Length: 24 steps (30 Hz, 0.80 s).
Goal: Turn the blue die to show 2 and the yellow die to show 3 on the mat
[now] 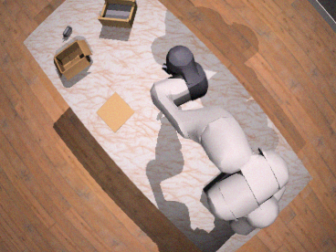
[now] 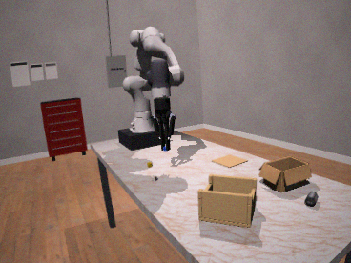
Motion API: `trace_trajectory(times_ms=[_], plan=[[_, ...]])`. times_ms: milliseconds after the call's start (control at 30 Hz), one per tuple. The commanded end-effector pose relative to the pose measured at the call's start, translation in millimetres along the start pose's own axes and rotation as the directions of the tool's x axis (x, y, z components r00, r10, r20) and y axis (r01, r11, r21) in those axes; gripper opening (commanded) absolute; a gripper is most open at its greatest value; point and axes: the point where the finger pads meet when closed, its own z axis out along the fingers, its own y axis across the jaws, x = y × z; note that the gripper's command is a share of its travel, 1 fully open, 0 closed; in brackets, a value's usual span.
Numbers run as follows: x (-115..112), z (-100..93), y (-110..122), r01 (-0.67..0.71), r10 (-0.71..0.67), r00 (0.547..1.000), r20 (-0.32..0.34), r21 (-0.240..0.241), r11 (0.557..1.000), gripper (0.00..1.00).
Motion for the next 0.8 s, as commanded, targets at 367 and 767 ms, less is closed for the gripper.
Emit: trace_trajectory(times_ms=[367, 767], plan=[[119, 2.5, 144, -0.217, 0.217, 0.976, -0.004, 0.027, 0.976, 0.18], [207, 4.2, 208, -0.254, 0.254, 0.967, -0.010, 0.026, 0.967, 0.18]])
